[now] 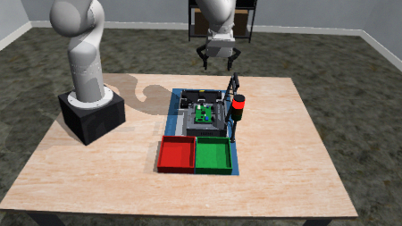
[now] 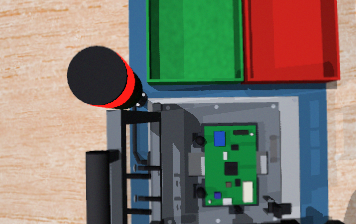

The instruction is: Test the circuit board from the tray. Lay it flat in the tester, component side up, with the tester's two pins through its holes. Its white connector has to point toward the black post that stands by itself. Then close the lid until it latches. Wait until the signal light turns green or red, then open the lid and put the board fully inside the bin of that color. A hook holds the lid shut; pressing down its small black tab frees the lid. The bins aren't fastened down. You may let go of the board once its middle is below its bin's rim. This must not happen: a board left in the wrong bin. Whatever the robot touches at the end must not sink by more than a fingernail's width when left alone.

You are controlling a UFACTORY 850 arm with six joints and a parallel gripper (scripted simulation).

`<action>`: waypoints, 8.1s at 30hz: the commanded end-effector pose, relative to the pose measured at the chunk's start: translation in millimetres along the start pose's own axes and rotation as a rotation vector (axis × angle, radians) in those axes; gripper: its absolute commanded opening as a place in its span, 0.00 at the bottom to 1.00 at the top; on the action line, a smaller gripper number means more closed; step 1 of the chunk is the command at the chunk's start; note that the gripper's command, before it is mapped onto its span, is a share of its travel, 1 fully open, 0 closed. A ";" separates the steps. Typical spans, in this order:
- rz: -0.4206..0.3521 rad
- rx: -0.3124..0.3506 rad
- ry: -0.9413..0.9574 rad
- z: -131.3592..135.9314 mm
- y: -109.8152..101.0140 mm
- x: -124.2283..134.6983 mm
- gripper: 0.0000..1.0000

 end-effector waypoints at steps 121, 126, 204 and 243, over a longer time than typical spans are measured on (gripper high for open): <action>-0.002 -0.008 -0.001 44.4 249.1 -5.4 0.95; -0.002 -0.008 -0.001 44.4 249.1 -5.4 0.95; -0.002 -0.008 -0.001 44.4 249.1 -5.4 0.79; -0.002 -0.008 -0.001 44.4 241.1 -5.4 0.79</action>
Point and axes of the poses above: the point where the finger pads meet when closed, its own y axis out along the fingers, its own z axis across the jaws, x = y × z, the point moved 7 cm from there along -y, back along the fingers, and after that the axes turned 7 degrees about y, right-handed, at the moved point
